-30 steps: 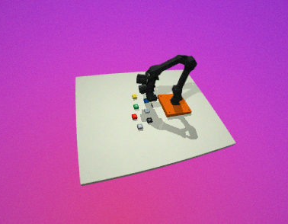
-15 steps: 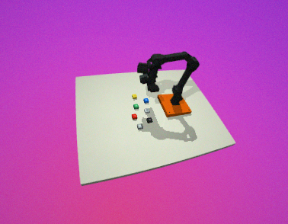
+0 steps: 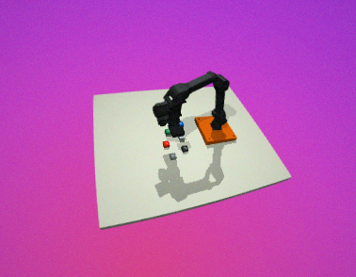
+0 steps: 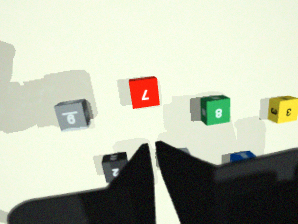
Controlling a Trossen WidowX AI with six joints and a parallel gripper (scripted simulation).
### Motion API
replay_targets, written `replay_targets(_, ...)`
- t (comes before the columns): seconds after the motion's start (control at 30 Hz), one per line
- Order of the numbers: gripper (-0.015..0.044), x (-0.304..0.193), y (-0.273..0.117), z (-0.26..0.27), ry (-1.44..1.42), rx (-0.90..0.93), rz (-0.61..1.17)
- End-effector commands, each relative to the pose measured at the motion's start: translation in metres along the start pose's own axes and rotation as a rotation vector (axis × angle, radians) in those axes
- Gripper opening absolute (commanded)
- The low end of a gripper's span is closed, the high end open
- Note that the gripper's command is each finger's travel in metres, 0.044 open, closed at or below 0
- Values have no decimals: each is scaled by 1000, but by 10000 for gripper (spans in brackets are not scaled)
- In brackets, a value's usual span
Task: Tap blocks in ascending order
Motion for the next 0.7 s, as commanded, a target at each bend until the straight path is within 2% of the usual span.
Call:
replay_targets(0.0,20,4,-5,-2,27,3,-16)
replay_targets(0.1,20,5,4,-2,27,3,-16)
replay_targets(0.3,20,5,74,-2,27,3,-16)
replay_targets(0.67,20,5,80,-2,27,3,-16)
Point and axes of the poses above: the point midway between the two fingers, 35 mm back from their tips, its own y axis out along the fingers, its own z axis across the jaws, x = y × z, the point moved 3 cm from there along -y, back along the fingers, and after that the axes turned 3 degrees about -y, right-handed, at the moved point
